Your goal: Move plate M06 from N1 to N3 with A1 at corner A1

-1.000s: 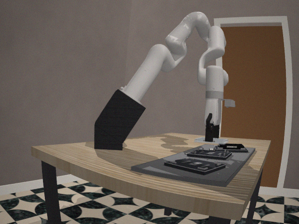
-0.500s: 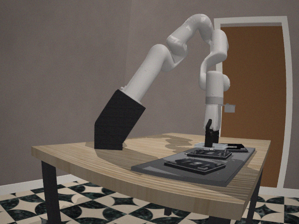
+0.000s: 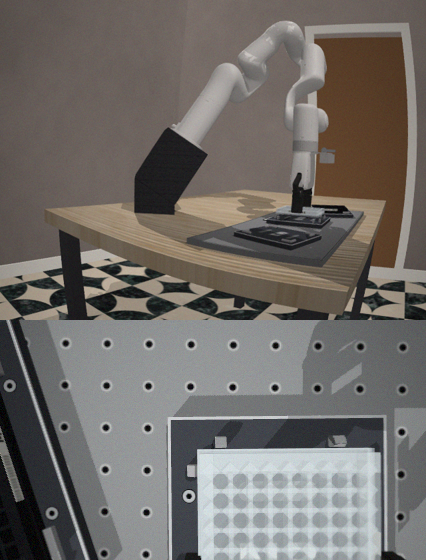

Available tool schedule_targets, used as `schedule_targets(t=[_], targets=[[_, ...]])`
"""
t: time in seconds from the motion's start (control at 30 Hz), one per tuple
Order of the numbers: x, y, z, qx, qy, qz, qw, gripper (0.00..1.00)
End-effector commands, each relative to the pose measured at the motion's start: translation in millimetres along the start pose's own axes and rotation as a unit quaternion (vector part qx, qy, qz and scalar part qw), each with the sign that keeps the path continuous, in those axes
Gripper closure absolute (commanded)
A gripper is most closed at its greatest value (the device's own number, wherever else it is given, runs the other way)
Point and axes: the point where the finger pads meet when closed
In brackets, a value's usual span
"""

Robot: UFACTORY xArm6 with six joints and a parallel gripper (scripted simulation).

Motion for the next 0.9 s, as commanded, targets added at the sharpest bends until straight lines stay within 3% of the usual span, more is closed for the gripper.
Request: schedule_targets(t=[0.0, 0.87], targets=[[-1, 1, 0.6, 0.001, 0.001, 0.000, 1.000, 1.00], [-1, 1, -12.0, 0.001, 0.001, 0.000, 1.000, 1.00]])
Point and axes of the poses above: the point where the finger pads meet when closed, its own z axis back along the fingers, its own y axis across the jaws, x = y × z, and after that the axes turned 15 degrees about z, right-handed
